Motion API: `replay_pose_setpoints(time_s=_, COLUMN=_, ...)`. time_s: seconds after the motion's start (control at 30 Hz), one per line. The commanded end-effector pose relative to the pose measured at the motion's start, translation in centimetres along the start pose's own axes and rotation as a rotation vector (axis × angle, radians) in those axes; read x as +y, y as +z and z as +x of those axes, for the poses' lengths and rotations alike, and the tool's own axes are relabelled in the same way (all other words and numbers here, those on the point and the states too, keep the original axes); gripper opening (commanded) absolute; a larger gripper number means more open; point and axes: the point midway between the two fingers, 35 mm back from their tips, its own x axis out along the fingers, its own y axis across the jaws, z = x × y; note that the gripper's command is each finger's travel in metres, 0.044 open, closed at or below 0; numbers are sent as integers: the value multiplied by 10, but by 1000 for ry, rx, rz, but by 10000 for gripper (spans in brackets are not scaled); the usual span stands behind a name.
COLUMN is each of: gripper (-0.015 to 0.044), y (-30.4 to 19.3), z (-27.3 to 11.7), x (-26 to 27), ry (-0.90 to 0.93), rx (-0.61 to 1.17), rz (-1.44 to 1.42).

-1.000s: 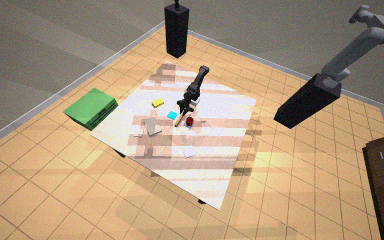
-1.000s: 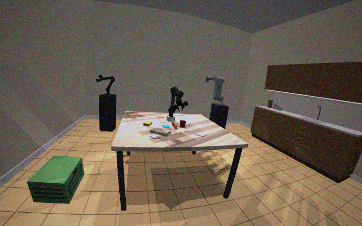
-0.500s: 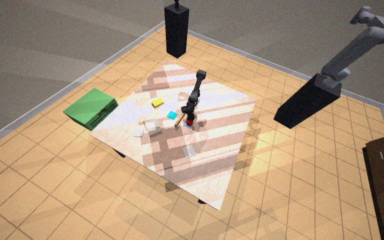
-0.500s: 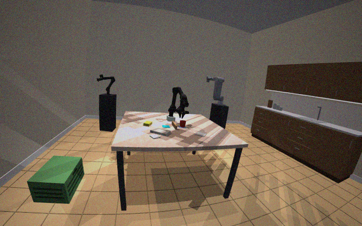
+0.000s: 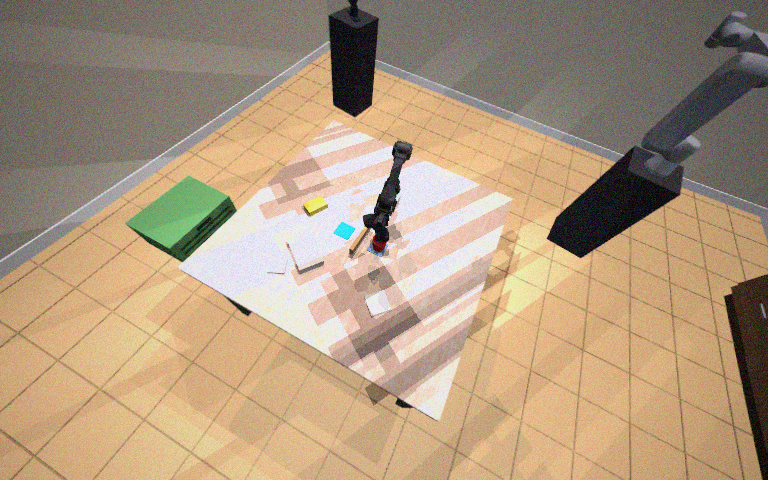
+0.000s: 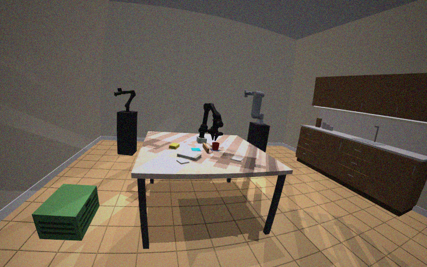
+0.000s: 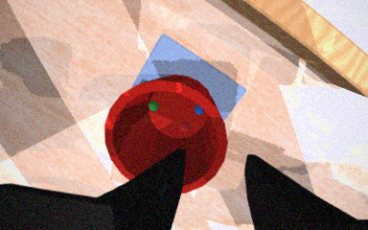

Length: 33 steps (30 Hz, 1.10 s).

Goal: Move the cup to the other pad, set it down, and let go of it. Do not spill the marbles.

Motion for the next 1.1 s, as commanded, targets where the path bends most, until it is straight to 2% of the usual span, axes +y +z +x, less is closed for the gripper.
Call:
replay_pose_setpoints(time_s=0.0, gripper=148, y=-1, z=10, x=-1, ry=-11, rx=9, rz=3)
replay_pose_setpoints(time_s=1.07, gripper=148, y=-3, z=59, x=-3, ry=-11, rx=10, rz=3)
